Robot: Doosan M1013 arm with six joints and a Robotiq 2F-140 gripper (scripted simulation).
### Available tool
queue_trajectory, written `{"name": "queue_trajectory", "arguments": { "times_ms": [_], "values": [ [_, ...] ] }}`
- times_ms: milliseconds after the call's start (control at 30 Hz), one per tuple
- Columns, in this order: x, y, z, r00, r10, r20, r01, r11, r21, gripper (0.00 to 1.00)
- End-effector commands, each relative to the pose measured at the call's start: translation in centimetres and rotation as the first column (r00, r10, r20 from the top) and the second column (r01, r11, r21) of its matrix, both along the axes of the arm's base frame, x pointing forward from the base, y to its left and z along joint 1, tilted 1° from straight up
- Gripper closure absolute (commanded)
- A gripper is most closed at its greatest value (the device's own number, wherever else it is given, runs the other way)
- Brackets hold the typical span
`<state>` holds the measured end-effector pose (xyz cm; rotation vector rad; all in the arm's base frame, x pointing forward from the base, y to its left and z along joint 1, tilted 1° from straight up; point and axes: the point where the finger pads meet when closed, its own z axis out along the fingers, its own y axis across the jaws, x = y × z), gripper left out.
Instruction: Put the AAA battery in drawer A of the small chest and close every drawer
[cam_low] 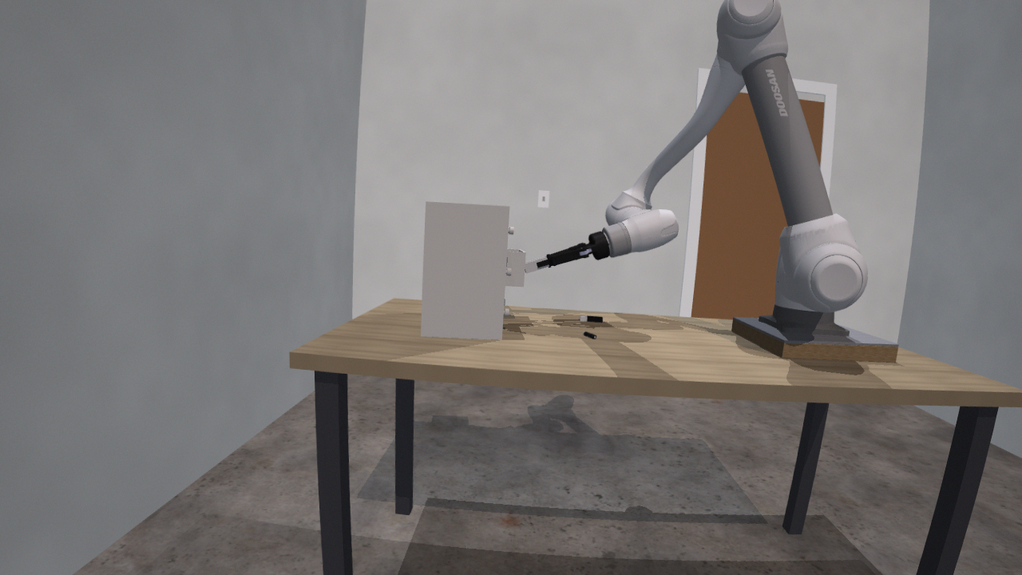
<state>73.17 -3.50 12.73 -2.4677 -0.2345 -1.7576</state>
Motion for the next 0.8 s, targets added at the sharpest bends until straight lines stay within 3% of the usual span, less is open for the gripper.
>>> {"name": "queue_trajectory", "arguments": {
  "times_ms": [0,767],
  "values": [
    [-0.27,-0.05,0.01,1.000,0.000,0.000,0.000,1.000,0.000,0.92],
    [-1.00,-0.19,0.00,1.000,0.000,0.000,0.000,1.000,0.000,0.92]
  ]
}}
